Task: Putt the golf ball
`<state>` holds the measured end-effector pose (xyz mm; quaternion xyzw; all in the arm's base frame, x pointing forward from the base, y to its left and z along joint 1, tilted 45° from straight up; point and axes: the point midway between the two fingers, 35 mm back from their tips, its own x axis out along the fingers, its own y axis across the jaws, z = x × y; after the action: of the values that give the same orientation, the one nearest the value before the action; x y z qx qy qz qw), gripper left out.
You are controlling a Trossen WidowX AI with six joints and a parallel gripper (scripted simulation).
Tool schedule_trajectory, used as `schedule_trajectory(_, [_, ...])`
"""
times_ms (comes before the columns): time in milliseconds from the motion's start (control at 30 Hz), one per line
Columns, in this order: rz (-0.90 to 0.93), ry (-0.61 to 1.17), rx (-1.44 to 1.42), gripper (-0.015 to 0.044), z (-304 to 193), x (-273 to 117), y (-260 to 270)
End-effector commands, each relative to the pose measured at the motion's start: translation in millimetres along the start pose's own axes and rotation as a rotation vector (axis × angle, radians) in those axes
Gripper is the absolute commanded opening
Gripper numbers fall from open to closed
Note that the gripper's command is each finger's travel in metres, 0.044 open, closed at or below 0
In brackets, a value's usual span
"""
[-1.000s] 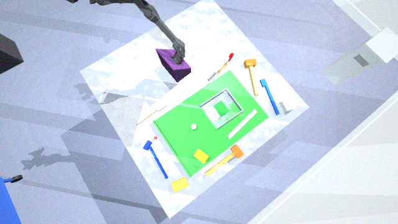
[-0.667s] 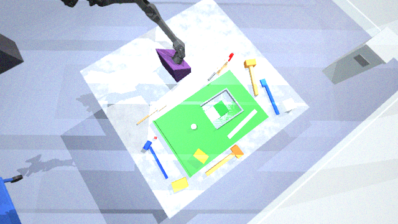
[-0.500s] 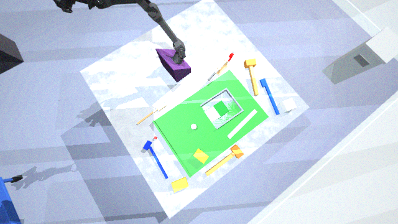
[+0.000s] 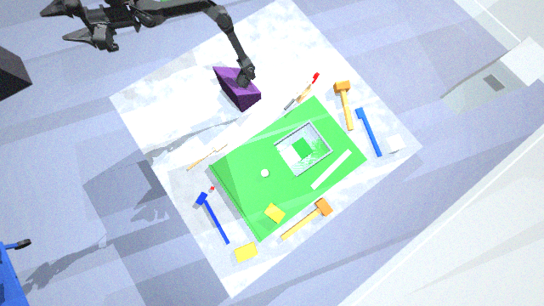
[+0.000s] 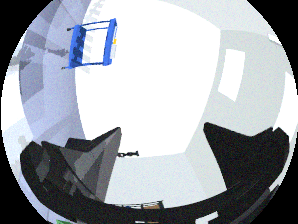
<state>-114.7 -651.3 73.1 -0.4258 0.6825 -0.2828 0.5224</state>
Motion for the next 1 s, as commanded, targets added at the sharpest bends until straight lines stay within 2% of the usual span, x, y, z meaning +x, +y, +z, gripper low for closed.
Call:
schedule_trajectory(0, [0.007,-0.137,-0.031,0.044,65,-11,-17])
schedule_trajectory(200, [0.037,-0.365,-0.095,0.044,170,-44,-30])
schedule_trajectory(400, [0.072,-0.585,-0.162,0.044,265,-95,-34])
schedule_trajectory(700, [0.139,-0.903,-0.268,0.044,381,-201,-23])
schedule_trajectory(967, [0.242,-1.169,-0.386,0.044,455,-311,13])
